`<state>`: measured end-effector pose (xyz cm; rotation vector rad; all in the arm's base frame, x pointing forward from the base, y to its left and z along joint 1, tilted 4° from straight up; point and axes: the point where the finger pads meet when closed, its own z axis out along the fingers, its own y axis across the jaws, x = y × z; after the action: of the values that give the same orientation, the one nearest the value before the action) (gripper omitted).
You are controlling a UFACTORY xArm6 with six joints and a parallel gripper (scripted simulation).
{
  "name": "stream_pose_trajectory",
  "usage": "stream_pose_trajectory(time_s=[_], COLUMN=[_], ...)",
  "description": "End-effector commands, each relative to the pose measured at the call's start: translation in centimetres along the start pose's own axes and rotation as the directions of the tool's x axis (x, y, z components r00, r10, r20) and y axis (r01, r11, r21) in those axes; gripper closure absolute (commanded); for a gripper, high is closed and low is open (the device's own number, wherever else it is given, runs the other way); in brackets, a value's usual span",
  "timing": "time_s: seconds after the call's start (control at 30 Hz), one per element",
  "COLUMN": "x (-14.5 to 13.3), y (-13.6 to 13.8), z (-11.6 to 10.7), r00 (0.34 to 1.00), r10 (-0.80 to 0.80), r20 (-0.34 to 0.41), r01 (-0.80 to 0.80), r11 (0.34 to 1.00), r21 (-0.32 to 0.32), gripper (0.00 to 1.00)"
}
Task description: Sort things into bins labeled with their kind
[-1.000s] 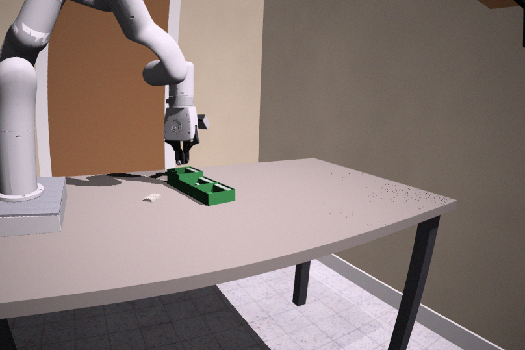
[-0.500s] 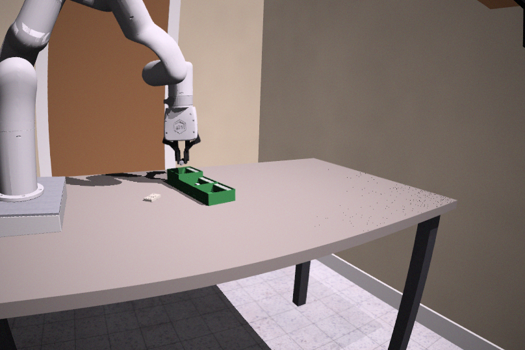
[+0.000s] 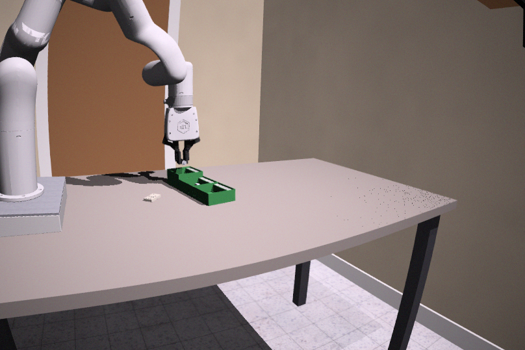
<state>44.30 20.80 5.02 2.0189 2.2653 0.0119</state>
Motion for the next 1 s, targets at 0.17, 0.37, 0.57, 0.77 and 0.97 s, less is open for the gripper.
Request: stream_pose_trajectory(time_s=[0.17,0.37,0.57,0.77,0.97], x=[0.0,0.0,0.0,0.0,0.0], y=[0.2,0.2,0.2,0.2,0.2], z=[-0.2,-0.2,-0.2,0.4,1.2], r00=[0.979,0.979,0.979,0.979,0.979], r10=[-0.200,-0.200,-0.200,-0.200,-0.200], r20=[-0.035,-0.035,-0.035,-0.035,-0.035], r01=[0.201,0.201,0.201,0.201,0.201], r11=[0.980,0.980,0.980,0.980,0.980], r21=[0.016,0.016,0.016,0.016,0.016], gripper=[1.00,1.00,1.00,1.00,1.00])
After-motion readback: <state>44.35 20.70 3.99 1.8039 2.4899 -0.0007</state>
